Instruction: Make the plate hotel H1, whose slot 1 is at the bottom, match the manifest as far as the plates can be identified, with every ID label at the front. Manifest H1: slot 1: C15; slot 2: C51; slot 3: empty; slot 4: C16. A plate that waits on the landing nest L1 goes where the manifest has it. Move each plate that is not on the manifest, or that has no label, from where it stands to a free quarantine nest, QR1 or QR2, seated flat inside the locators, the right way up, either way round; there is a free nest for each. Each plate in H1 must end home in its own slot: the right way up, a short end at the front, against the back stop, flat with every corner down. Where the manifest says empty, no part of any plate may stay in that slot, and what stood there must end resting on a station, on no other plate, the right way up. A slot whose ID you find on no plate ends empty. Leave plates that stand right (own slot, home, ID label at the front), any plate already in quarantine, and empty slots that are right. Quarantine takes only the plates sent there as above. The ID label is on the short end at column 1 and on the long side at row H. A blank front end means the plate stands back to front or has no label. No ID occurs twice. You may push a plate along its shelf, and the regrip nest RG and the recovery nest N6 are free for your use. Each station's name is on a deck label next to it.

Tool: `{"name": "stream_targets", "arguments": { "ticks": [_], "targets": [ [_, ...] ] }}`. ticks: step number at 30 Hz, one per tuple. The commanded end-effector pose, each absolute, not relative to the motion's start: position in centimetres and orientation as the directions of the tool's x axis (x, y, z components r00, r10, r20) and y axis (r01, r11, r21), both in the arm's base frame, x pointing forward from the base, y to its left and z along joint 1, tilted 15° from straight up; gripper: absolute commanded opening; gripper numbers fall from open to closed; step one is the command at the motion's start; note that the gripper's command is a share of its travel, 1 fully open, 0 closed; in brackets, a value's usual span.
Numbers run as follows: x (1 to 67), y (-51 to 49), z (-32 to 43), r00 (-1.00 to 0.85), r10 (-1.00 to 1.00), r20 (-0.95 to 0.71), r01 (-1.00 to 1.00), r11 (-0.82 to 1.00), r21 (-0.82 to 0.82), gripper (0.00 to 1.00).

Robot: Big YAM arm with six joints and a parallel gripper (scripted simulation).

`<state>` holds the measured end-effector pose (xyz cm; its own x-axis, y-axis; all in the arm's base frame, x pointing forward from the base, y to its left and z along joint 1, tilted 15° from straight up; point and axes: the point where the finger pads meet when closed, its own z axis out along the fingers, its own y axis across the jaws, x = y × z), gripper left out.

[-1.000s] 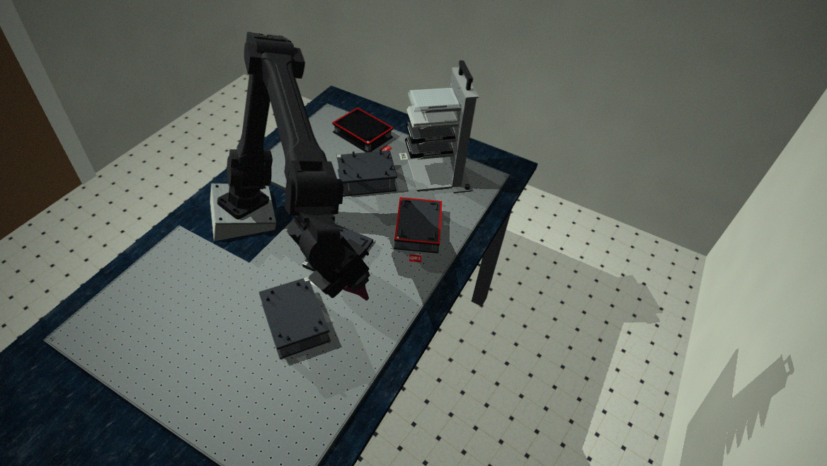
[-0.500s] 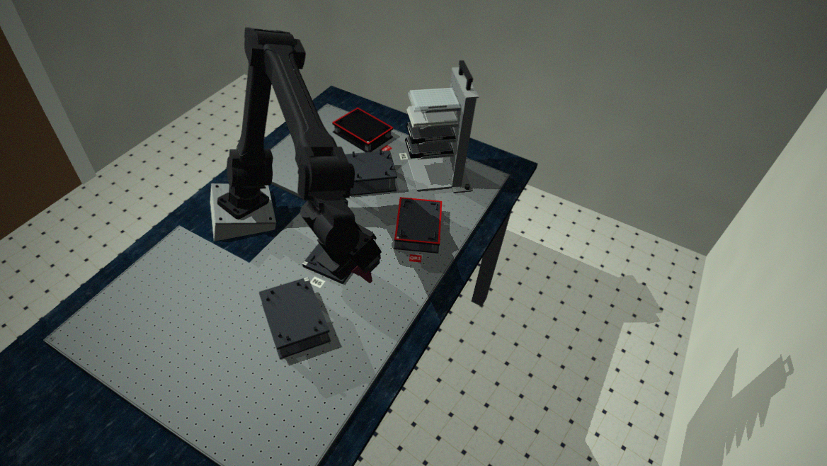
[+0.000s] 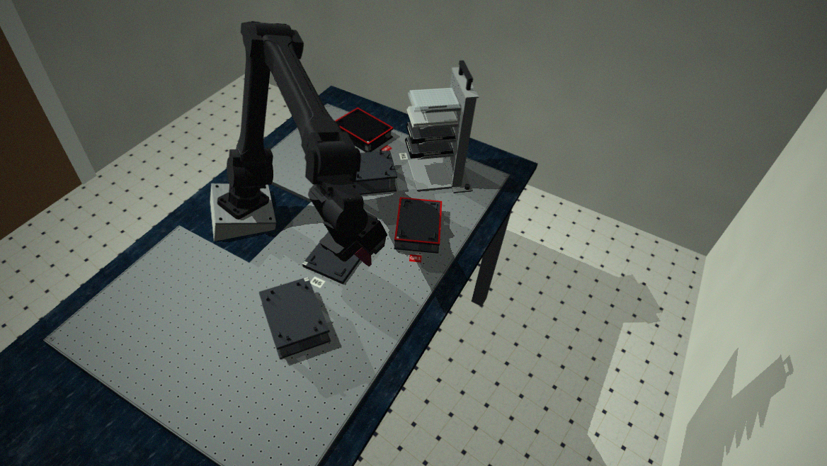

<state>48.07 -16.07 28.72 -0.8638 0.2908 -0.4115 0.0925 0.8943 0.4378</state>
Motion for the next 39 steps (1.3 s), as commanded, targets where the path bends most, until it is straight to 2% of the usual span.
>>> {"name": "stream_targets", "arguments": {
  "ticks": [1, 2, 11, 12, 15, 16, 27, 29, 31, 32, 39],
  "targets": [
    [48.4, -15.4, 33.5, -0.836, 0.228, -0.499, 0.021, 0.923, 0.385, 0.0],
    [47.1, -14.6, 30.6, -0.862, 0.241, -0.446, 0.043, 0.911, 0.41, 0.0],
    [45.7, -12.6, 30.4, -0.85, 0.257, -0.46, 0.052, 0.91, 0.412, 0.0],
    [46.0, -12.7, 33.0, -0.848, 0.211, -0.486, 0.016, 0.927, 0.375, 0.0],
    [45.3, -12.0, 32.7, -0.874, 0.168, -0.455, 0.002, 0.939, 0.343, 0.0],
    [44.0, -11.3, 29.9, -0.898, 0.179, -0.402, 0.021, 0.93, 0.366, 0.0],
    [42.4, -9.5, 29.6, -0.888, 0.195, -0.416, 0.032, 0.93, 0.367, 0.0],
    [42.5, -9.4, 32.0, -0.894, 0.132, -0.429, -0.013, 0.948, 0.318, 0.0],
    [41.9, -9.0, 31.8, -0.907, 0.103, -0.408, -0.025, 0.954, 0.298, 0.0],
    [40.5, -8.3, 29.0, -0.929, 0.112, -0.354, -0.008, 0.947, 0.32, 0.0],
    [39.7, -7.5, 28.8, -0.921, 0.13, -0.368, 0.005, 0.947, 0.321, 0.0]
  ]
}}
